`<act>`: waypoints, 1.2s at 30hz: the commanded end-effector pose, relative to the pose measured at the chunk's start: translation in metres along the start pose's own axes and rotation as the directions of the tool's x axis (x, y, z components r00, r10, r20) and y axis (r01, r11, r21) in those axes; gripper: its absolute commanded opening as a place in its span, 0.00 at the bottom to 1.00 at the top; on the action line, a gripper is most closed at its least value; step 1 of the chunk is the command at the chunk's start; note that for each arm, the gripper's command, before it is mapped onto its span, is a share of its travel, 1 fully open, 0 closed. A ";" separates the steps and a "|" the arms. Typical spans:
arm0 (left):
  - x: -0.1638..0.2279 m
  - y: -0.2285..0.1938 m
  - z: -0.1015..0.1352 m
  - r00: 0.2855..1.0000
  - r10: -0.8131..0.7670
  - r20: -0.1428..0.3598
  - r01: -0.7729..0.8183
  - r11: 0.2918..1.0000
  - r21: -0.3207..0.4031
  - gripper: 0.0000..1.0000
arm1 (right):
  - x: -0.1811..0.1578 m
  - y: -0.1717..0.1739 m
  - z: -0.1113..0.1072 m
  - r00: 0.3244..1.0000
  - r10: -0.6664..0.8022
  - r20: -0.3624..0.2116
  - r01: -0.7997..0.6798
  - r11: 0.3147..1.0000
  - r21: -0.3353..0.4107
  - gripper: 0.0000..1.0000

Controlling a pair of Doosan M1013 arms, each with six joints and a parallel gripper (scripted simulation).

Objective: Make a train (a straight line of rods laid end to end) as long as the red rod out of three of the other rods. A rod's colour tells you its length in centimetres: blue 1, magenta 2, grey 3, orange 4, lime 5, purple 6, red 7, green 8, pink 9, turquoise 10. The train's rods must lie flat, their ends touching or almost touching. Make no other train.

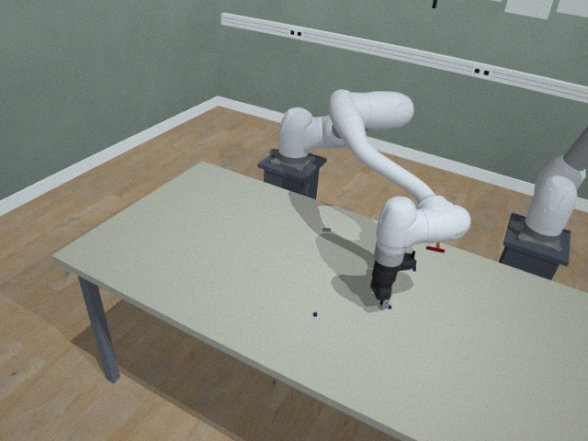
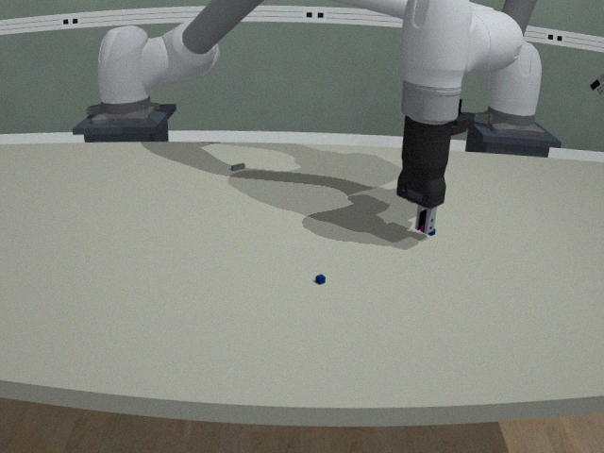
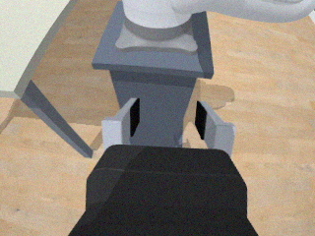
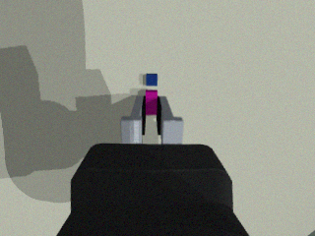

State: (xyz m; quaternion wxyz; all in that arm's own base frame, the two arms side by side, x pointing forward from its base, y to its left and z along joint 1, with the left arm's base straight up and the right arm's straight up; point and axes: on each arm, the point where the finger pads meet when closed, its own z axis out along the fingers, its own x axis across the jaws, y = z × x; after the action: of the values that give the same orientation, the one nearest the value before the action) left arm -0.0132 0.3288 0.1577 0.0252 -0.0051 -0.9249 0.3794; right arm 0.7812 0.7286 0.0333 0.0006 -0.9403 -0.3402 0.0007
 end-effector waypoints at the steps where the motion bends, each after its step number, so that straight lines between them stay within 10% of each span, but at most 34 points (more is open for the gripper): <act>1: 0.000 -0.004 0.002 1.000 0.001 0.007 -0.001 1.000 0.006 1.00 | 0.002 0.004 -0.001 1.000 0.004 -0.004 -0.004 1.000 -0.004 0.24; 36: 0.000 -0.004 0.002 1.000 0.001 0.007 -0.001 1.000 0.006 1.00 | 0.002 0.004 0.010 1.000 0.004 -0.005 -0.004 1.000 -0.004 0.24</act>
State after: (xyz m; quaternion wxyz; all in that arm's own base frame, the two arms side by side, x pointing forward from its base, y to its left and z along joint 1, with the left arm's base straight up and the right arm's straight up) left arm -0.0132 0.3288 0.1577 0.0252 -0.0051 -0.9249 0.3794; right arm 0.7813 0.7287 0.0246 0.0005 -0.9404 -0.3402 0.0009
